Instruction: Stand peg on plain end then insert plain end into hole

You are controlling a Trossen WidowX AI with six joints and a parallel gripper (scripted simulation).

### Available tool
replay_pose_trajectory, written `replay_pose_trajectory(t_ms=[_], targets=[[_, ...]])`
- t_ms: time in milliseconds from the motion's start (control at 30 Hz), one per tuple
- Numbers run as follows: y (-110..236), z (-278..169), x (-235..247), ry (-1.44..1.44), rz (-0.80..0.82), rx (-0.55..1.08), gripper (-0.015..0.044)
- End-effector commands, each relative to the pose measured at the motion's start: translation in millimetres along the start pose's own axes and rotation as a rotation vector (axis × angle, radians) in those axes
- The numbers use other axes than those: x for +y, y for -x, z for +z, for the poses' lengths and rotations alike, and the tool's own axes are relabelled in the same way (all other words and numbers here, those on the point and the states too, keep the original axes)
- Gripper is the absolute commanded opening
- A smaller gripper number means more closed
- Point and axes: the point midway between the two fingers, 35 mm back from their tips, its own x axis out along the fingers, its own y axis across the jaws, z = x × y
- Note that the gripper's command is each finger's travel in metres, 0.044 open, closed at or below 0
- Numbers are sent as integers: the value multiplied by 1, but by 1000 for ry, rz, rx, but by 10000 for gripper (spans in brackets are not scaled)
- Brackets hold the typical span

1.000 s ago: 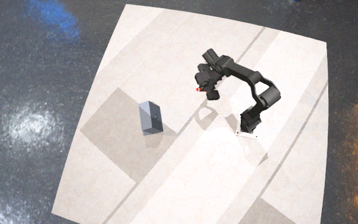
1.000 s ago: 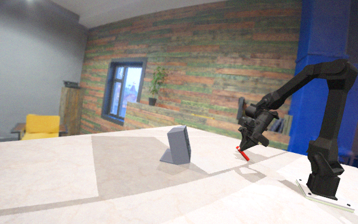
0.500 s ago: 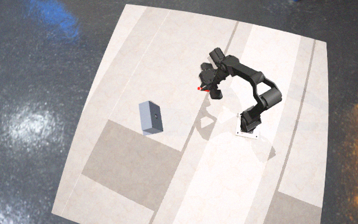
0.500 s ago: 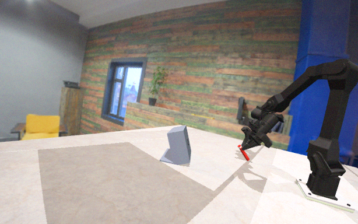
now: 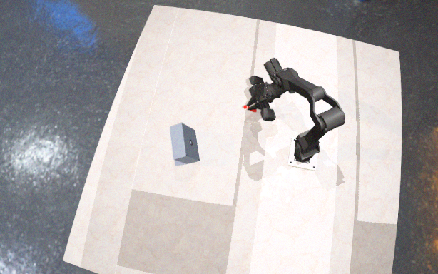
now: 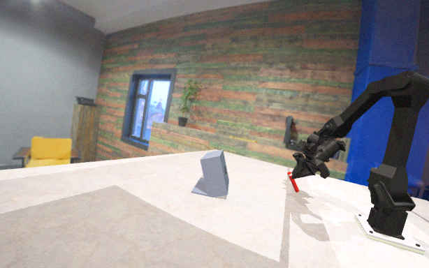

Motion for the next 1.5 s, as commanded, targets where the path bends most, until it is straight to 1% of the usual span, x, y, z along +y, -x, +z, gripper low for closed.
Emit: replay_pose_trajectory(t_ms=[0, 1467], targets=[[2, -2, 0, 3, -1, -45, 50], [20, -26, 1, 2, 1, -422, 50]])
